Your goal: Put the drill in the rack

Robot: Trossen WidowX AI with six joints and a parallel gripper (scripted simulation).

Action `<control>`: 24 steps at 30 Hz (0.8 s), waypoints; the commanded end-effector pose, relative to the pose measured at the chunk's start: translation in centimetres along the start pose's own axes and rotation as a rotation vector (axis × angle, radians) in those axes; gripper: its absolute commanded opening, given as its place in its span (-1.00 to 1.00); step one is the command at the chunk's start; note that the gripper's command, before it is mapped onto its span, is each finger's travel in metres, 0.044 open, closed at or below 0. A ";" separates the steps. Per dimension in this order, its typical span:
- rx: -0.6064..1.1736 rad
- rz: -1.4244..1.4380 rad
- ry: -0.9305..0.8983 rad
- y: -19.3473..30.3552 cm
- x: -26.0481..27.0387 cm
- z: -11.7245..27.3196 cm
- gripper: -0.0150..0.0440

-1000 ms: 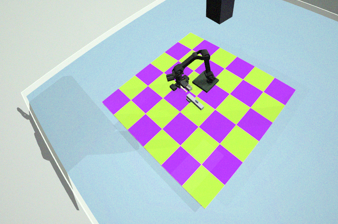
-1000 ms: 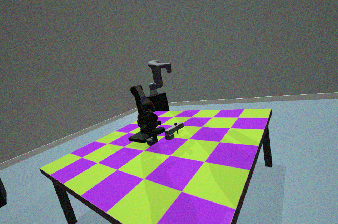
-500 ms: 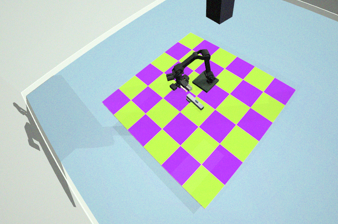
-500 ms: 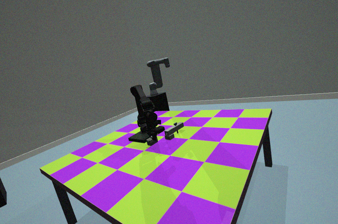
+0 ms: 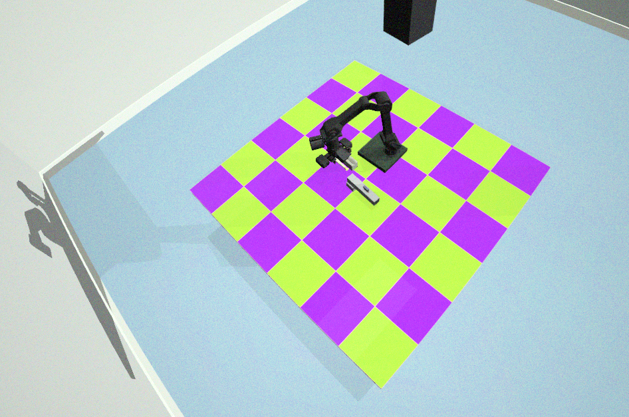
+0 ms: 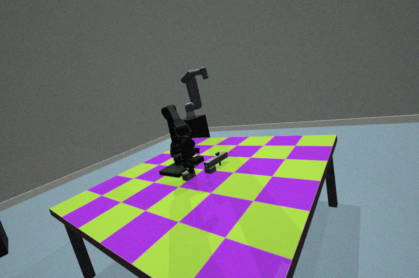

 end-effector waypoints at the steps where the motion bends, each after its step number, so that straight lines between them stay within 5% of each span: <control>1: 0.005 -0.004 0.004 0.1 -0.1 0.3 -0.49; 24: 0.005 -0.004 0.004 0.2 -0.3 0.9 -0.49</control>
Point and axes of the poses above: the point midway between the two fingers, 35 mm back from their tips, its own z axis back along the fingers, its own x axis across the jaws, y = z × x, the point moved 7 cm from there along z, back along the fingers, and after that the axes turned 3 degrees about -z, right-handed, at the moved point
